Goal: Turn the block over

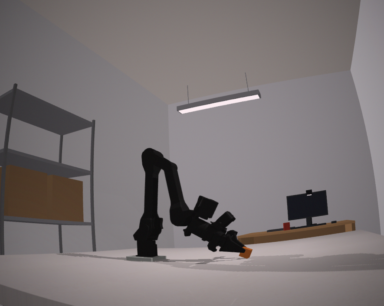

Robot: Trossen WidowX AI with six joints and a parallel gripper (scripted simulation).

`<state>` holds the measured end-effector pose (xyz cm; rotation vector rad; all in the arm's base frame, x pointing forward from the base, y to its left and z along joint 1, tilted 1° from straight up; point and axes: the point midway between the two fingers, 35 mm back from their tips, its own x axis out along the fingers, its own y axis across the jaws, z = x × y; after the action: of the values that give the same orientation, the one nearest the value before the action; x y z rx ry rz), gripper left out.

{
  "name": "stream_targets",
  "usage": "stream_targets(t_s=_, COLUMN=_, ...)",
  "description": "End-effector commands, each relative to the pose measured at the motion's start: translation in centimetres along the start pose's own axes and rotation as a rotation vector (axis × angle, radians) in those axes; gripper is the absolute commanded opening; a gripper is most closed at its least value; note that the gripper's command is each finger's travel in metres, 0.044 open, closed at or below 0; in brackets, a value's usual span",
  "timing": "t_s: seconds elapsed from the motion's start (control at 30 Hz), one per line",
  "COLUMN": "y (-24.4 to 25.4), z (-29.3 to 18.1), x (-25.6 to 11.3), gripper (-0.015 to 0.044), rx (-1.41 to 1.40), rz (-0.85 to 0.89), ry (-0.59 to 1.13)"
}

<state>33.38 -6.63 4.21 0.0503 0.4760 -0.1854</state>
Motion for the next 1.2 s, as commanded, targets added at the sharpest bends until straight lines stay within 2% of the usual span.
stream_targets(t_s=0.0, y=0.05, z=-0.13, x=-0.02, gripper=0.0263, rx=0.005, rz=0.002, ry=0.003)
stream_targets(t_s=0.23, y=0.05, z=-0.13, x=-0.02, gripper=0.0440, rx=0.005, rz=0.002, ry=0.003)
stream_targets(t_s=1.17, y=0.05, z=-0.13, x=-0.02, gripper=0.0440, rx=0.005, rz=0.002, ry=0.003)
